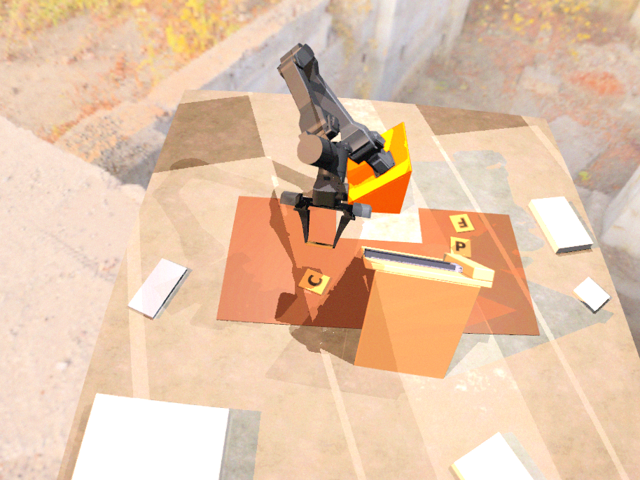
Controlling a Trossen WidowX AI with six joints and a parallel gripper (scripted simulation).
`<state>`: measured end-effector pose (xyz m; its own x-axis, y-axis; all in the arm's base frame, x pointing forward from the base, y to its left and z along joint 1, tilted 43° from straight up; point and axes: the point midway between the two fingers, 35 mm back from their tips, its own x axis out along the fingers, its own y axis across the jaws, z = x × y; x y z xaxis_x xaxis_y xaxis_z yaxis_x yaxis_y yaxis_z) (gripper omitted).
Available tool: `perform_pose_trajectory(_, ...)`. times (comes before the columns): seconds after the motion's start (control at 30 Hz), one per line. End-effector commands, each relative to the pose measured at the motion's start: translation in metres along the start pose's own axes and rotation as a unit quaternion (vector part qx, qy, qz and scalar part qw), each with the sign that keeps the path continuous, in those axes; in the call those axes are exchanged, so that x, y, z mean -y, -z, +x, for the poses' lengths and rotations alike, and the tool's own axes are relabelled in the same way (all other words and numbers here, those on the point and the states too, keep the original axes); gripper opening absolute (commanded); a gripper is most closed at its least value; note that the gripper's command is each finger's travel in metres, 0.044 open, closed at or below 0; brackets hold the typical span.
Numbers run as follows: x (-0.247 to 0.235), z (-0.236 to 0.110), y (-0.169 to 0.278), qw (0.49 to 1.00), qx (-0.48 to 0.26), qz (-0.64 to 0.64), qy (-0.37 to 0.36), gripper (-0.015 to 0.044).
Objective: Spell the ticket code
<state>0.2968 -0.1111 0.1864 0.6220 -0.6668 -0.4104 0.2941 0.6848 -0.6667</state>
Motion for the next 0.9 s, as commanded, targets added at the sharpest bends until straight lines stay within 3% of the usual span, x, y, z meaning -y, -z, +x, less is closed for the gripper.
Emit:
perform_pose_trajectory(0.0,-0.0019,-0.0002,0.0006,1.000,0.002,-0.008,-0.003,0.0000)
perform_pose_trajectory(0.87,-0.0078,-0.0003,0.0006,1.000,0.002,-0.008,-0.003,0.0000)
